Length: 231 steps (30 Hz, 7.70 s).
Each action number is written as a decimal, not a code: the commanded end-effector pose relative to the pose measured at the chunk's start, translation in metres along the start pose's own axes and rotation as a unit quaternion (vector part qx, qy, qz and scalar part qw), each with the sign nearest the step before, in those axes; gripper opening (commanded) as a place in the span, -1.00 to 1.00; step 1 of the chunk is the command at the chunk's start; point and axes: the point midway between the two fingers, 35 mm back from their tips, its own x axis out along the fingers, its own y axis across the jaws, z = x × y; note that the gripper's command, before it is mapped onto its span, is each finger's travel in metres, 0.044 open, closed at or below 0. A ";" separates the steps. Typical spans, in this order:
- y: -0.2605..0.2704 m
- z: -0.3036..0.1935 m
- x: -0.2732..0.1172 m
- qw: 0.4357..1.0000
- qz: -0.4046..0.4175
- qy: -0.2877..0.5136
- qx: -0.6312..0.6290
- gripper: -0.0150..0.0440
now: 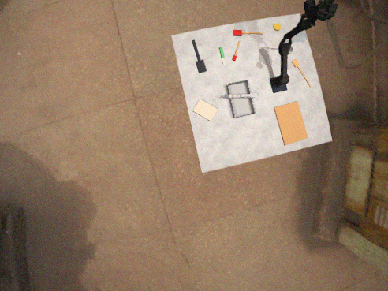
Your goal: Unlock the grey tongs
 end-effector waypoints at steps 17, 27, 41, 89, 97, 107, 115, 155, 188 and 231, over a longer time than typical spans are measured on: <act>0.108 0.092 0.020 0.988 0.145 -0.060 0.015 0.39; 0.151 0.114 0.020 0.978 0.196 -0.069 0.006 0.39; 0.311 0.138 -0.005 0.919 0.391 -0.035 0.029 0.39; 0.488 -0.221 -0.497 0.077 0.309 0.907 0.274 0.39; 0.469 -0.227 -0.527 -0.009 0.212 0.937 0.279 0.39; 0.466 -0.235 -0.526 -0.008 0.212 0.937 0.279 0.39; 0.469 -0.235 -0.531 -0.008 0.212 0.937 0.279 0.39; 0.503 -0.226 -0.586 -0.009 0.212 0.936 0.281 0.39; 0.507 -0.226 -0.575 -0.005 0.214 0.935 0.282 -1.00; 0.502 -0.212 -0.517 0.045 0.207 0.977 0.032 -1.00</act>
